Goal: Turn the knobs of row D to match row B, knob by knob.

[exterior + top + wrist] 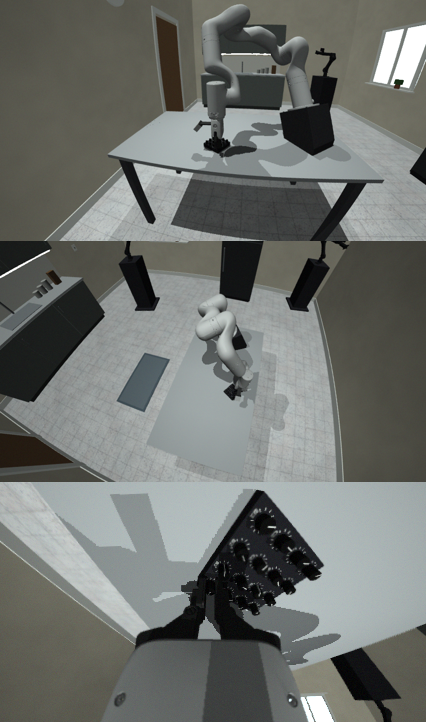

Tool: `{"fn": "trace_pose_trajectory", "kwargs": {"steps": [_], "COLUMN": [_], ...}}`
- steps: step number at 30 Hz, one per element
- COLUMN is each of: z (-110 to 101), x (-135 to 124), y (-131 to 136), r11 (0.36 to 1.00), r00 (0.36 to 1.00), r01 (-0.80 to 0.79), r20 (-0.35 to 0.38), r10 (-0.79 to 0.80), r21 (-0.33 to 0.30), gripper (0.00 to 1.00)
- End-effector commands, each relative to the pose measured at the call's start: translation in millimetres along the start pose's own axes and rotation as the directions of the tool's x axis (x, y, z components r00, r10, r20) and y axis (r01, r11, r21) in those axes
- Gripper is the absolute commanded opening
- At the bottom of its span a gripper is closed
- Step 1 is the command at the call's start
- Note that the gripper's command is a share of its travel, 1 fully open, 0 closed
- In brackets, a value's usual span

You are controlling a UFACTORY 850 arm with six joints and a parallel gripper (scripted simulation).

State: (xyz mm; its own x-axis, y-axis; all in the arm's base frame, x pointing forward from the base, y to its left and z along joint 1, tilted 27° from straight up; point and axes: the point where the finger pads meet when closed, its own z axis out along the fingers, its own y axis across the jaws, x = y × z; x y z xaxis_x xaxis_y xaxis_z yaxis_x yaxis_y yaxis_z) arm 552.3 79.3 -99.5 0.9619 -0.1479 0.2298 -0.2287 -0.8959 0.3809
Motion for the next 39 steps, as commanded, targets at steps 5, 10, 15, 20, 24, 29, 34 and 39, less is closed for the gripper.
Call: {"fn": "trace_pose_trajectory", "kwargs": {"steps": [5, 10, 15, 20, 24, 29, 34, 39], "z": [-0.6, -0.6, -0.6, -0.6, -0.6, -0.6, -0.6, -0.6], "x": [0.7, 0.7, 0.7, 0.7, 0.7, 0.7, 0.7, 0.7], "y": [-0.4, -0.4, -0.4, -0.4, -0.4, -0.4, -0.4, -0.4], "r11": [0.983, 0.959, 0.942, 0.914, 0.893, 0.877, 0.865, 0.856], "r00": [0.983, 0.959, 0.942, 0.914, 0.893, 0.877, 0.865, 0.856], "r01": [-0.182, -0.283, -0.335, -0.406, -0.449, -0.481, -0.502, -0.517], "r20": [-0.008, -0.007, -0.007, -0.007, -0.006, -0.006, -0.006, -0.006], "r10": [0.182, 0.283, 0.335, 0.406, 0.45, 0.481, 0.502, 0.517], "r21": [0.004, 0.005, 0.006, 0.006, 0.006, 0.007, 0.007, 0.007], "gripper": [0.08, 0.08, 0.08, 0.08, 0.08, 0.08, 0.08, 0.08]}}
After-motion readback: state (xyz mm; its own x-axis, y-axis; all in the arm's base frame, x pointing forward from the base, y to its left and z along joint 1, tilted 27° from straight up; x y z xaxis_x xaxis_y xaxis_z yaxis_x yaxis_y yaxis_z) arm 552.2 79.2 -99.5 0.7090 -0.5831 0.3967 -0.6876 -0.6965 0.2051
